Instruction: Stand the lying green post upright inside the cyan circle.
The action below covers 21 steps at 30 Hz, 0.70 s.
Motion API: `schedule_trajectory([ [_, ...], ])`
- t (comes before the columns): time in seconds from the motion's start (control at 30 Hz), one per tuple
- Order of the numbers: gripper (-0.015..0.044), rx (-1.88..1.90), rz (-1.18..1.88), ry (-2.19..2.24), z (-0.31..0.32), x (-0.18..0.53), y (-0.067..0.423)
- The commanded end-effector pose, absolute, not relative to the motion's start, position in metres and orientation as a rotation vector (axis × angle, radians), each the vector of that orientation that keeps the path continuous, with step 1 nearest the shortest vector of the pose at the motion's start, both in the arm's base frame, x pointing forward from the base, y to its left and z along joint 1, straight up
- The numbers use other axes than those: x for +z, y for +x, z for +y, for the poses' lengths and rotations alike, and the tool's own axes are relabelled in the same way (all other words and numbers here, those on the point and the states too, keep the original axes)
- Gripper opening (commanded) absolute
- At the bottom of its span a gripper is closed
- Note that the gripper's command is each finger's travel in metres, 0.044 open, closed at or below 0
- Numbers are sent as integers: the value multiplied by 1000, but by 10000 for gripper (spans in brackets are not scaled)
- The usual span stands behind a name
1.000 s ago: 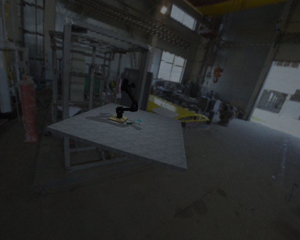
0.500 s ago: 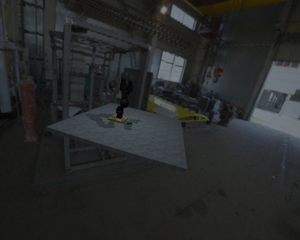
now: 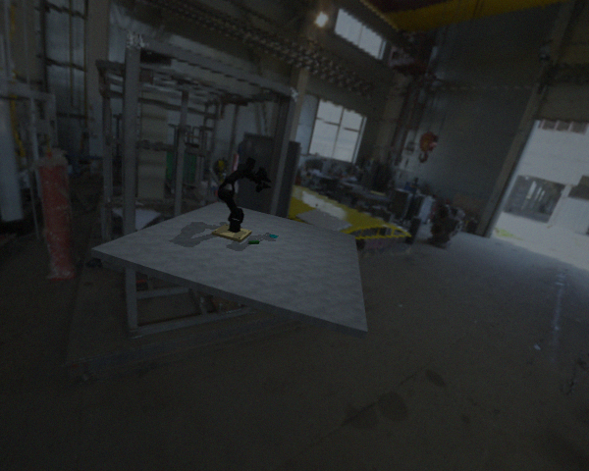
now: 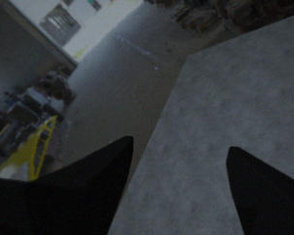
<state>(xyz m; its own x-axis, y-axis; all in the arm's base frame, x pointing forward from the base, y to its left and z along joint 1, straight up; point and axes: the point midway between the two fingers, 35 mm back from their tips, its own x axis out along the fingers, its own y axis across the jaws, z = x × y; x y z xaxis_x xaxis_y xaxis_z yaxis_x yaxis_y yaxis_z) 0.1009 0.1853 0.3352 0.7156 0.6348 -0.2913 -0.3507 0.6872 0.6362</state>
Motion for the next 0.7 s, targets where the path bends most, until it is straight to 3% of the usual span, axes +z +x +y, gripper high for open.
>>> schedule_trajectory([
  [0.0, 233, 513, 509, 370, 184, 319, 120],
  [0.67, 233, 264, 837, -571, 101, 228, 212],
])
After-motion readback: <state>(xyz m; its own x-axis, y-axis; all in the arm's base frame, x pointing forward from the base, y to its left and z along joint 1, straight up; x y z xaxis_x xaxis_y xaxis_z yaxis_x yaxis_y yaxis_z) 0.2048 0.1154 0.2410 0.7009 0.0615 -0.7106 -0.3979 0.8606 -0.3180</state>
